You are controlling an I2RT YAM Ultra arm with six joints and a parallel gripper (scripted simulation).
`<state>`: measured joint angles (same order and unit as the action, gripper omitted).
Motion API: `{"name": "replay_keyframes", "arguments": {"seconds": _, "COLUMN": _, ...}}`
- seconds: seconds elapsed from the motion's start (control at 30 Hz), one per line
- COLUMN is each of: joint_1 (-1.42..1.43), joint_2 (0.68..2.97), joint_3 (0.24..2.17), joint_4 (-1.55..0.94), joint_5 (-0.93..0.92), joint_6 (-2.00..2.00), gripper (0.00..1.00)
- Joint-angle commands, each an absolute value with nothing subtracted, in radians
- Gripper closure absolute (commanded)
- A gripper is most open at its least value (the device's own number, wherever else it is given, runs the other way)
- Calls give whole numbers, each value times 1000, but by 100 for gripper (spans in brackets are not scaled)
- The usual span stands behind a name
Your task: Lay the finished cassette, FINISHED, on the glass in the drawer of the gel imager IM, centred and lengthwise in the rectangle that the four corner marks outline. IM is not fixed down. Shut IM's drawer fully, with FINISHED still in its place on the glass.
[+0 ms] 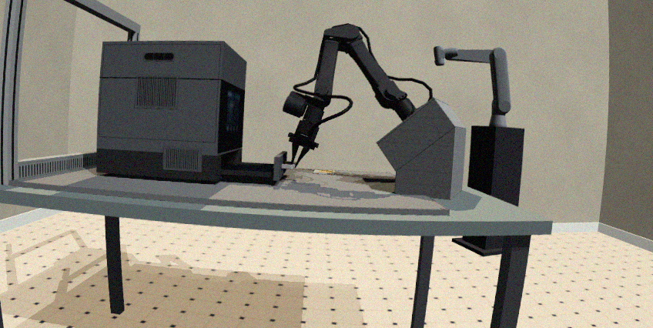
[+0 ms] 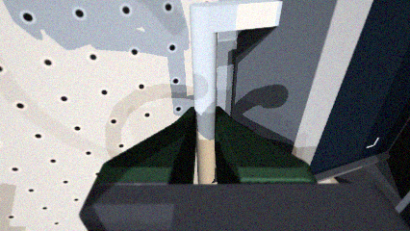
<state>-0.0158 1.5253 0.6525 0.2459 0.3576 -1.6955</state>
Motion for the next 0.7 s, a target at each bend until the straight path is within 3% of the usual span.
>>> {"name": "replay_keyframes", "arguments": {"seconds": 0.0, "joint_1": 3, "joint_2": 1487, "joint_3": 610, "joint_4": 176, "joint_5": 386, "joint_6": -1670, "gripper": 100}}
{"name": "replay_keyframes", "arguments": {"seconds": 0.67, "joint_1": 4, "joint_2": 1451, "joint_3": 513, "joint_4": 232, "joint_5": 387, "joint_6": -1668, "gripper": 100}}
